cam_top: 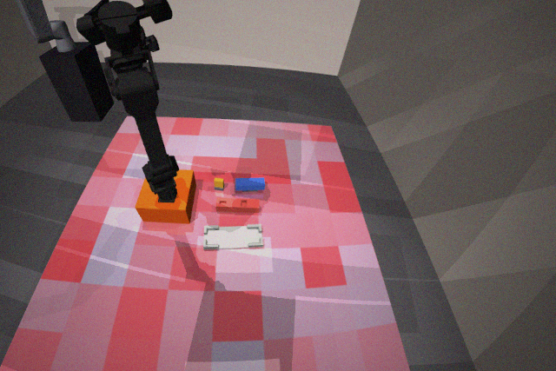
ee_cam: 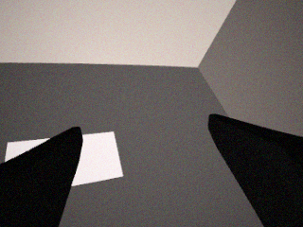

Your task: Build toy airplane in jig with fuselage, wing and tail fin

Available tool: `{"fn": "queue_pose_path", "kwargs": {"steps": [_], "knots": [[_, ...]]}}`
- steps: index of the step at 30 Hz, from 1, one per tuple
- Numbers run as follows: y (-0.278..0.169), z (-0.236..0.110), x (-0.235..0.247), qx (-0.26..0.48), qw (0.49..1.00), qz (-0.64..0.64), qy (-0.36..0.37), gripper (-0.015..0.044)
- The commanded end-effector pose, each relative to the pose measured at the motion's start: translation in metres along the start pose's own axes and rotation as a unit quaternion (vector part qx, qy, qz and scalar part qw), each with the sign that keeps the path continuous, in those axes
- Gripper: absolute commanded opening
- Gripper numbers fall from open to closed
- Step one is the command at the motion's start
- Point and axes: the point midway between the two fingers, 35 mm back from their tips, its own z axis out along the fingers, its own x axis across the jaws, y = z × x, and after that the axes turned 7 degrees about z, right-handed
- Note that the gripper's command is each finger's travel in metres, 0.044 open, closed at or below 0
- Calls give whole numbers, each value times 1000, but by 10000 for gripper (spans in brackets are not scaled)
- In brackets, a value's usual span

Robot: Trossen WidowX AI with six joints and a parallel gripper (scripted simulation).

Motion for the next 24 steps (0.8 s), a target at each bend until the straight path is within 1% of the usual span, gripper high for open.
{"fn": "queue_pose_path", "kwargs": {"steps": [1, 2, 3, 7, 11, 14, 19, 21, 24], "knots": [[0, 0, 0, 0, 1000, 0, 0, 426], [2, 2, -1, -3, 1000, -6, 1, 440], [6, 7, -3, -13, 1000, -23, 6, 440], [47, 45, -11, -93, 984, -147, 34, 440], [97, 78, -4, -183, 946, -263, 51, 440], [136, 94, 10, -252, 906, -336, 59, 440], [202, 105, 47, -369, 822, -431, 55, 440], [228, 103, 65, -415, 784, -459, 47, 440], [258, 90, 93, -479, 730, -485, 42, 440]]}}
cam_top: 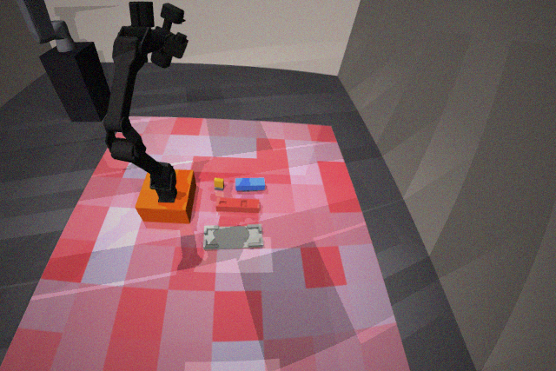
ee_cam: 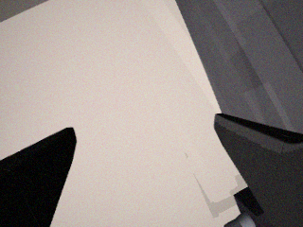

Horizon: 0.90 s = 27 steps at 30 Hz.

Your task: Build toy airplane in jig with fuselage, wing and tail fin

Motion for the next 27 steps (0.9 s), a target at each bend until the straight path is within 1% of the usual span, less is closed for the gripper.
{"fn": "queue_pose_path", "kwargs": {"steps": [1, 3, 7, 11, 15, 18, 21, 27], "knots": [[49, 33, -17, -91, 993, -73, -34, 440], [73, 42, -24, -130, 985, -100, -51, 440], [109, 58, -37, -177, 970, -143, -89, 440], [170, 77, -62, -234, 936, -206, -166, 440], [236, 81, -90, -272, 894, -251, -253, 440], [284, 75, -114, -286, 860, -273, -322, 440], [330, 61, -141, -287, 826, -285, -391, 440], [405, 14, -203, -252, 768, -282, -517, 440]]}}
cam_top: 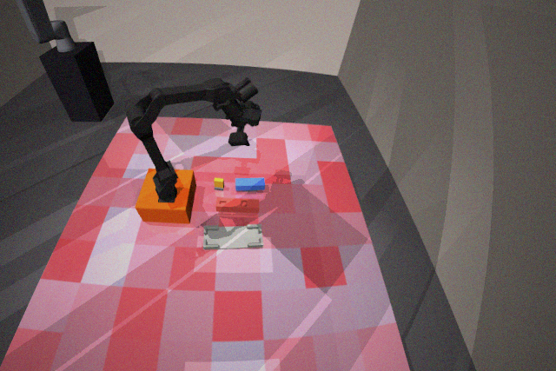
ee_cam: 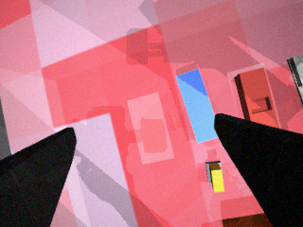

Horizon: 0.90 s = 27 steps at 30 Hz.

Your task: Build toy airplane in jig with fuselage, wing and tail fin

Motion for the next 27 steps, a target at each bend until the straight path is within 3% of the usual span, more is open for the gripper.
{"fn": "queue_pose_path", "kwargs": {"steps": [1, 10, 17, 21, 27], "knots": [[3, 41, -61, 50, 995, -41, -74, 440], [-21, 91, -188, 195, 963, -98, -155, 440], [-22, 94, -191, 198, 963, -98, -156, 440], [-39, 135, -207, 198, 963, -98, -156, 440], [-42, 142, -210, 198, 963, -98, -156, 440]]}}
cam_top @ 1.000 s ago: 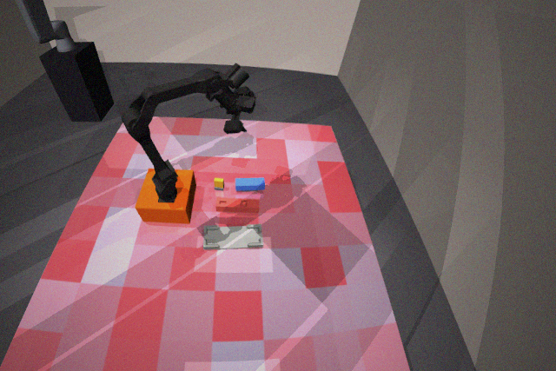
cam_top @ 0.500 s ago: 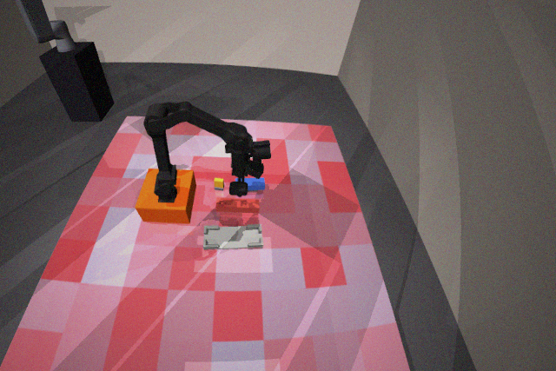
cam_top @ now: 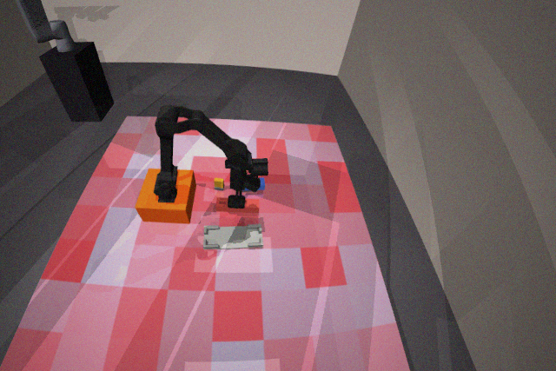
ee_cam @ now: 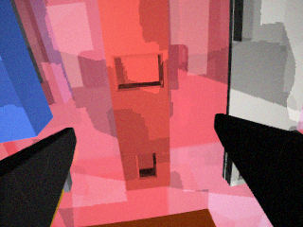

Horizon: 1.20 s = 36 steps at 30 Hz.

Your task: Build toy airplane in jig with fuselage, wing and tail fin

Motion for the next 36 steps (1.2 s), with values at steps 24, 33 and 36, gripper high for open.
{"fn": "queue_pose_path", "kwargs": {"steps": [24, 33, 36], "knots": [[3, 45, 1, -5, 1000, -2, 4, 440], [2, 60, 1, -5, 1000, -2, 4, 440], [2, 64, 1, -5, 1000, -2, 4, 440]]}}
